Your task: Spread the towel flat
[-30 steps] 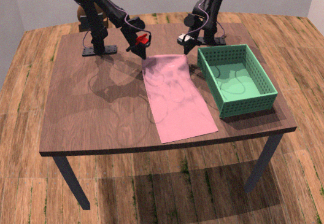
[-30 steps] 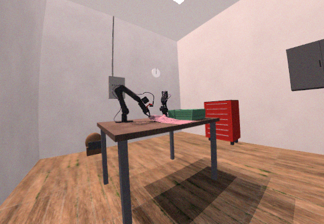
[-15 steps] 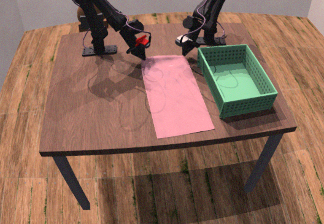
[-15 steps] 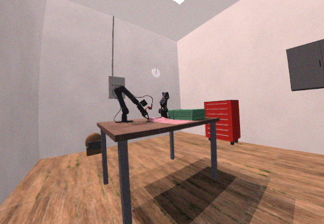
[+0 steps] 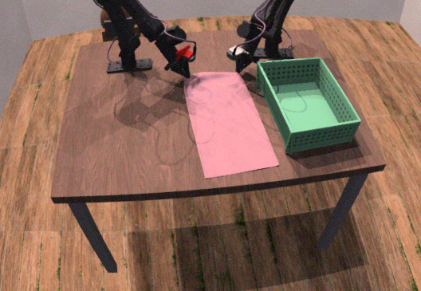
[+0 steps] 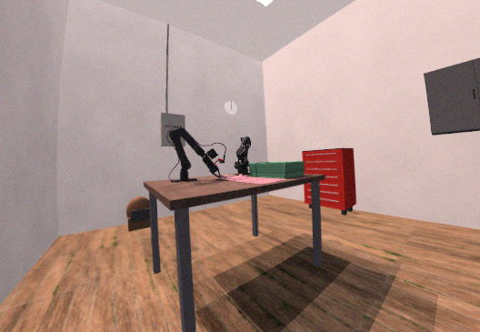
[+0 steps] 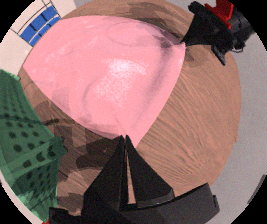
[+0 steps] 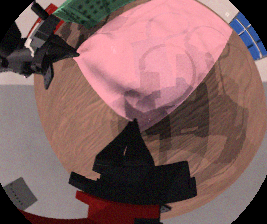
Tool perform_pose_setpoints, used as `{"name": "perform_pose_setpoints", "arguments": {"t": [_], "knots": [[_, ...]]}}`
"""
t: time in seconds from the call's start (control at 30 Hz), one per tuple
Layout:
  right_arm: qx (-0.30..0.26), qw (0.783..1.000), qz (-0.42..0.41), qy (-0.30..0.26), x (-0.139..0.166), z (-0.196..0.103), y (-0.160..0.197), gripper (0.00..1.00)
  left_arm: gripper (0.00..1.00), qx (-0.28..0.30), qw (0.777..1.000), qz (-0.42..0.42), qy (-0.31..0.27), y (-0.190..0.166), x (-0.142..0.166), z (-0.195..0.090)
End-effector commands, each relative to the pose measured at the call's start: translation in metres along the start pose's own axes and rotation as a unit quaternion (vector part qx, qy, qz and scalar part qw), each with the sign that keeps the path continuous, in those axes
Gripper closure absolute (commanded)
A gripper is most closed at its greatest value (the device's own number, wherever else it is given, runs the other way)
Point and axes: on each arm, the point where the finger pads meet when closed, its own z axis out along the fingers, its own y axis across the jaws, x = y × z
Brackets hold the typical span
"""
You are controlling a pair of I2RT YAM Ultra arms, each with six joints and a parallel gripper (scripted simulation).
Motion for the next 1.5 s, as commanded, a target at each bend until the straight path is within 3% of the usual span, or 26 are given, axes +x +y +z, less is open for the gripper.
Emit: {"name": "perform_pose_setpoints", "arguments": {"t": [0.0,0.5,0.53,0.6,0.63,0.7,0.73,0.87,0.9,1.07,1.1,1.2,1.47], "knots": [[0.005,1.0,-0.008,0.014,0.009,0.004,0.001,1.0,1.0,-0.002,1.0,0.001,-0.006,0.0,-0.002,-0.001],[-0.004,1.0,-0.021,0.007,0.011,-0.004,0.01,1.0,1.0,0.007,1.0,0.017,-0.005,-0.009,0.001,-0.007],[-0.005,1.0,-0.021,-0.015,-0.012,-0.011,0.01,0.88,0.88,0.007,1.0,0.017,-0.016,-0.009,-0.01,-0.012],[-0.005,1.0,-0.021,-0.015,-0.012,-0.011,0.01,0.88,0.88,0.006,1.0,0.014,-0.016,-0.008,-0.01,-0.012],[-0.005,1.0,-0.02,-0.015,-0.016,-0.017,0.01,0.67,0.67,0.006,1.0,0.014,-0.016,-0.008,-0.014,-0.018],[-0.005,1.0,-0.02,-0.015,-0.016,-0.017,0.01,0.67,0.67,0.007,1.0,0.014,-0.016,-0.008,-0.014,-0.018],[-0.005,1.0,-0.02,-0.015,-0.019,-0.023,0.01,0.46,0.46,0.007,1.0,0.014,-0.016,-0.008,-0.018,-0.024],[-0.005,1.0,-0.02,-0.015,-0.019,-0.023,0.01,0.46,0.46,0.007,1.0,0.014,-0.016,-0.008,-0.018,-0.024],[-0.005,1.0,-0.02,-0.015,-0.021,-0.026,0.01,0.36,0.36,0.007,1.0,0.014,-0.016,-0.008,-0.019,-0.027],[-0.005,1.0,-0.02,-0.015,-0.028,-0.037,0.01,0.36,0.36,0.007,1.0,0.014,-0.016,-0.008,-0.026,-0.038],[-0.005,1.0,-0.02,-0.015,-0.041,-0.057,0.011,0.36,0.36,0.007,1.0,0.014,-0.016,-0.008,-0.039,-0.059],[-0.005,1.0,-0.02,-0.015,-0.048,-0.068,0.011,0.36,0.36,0.007,1.0,0.014,-0.016,-0.008,-0.046,-0.07],[0.019,1.0,0.013,0.003,-0.056,-0.063,-0.012,0.36,0.36,-0.014,1.0,-0.017,-0.001,0.01,-0.057,-0.065]]}}
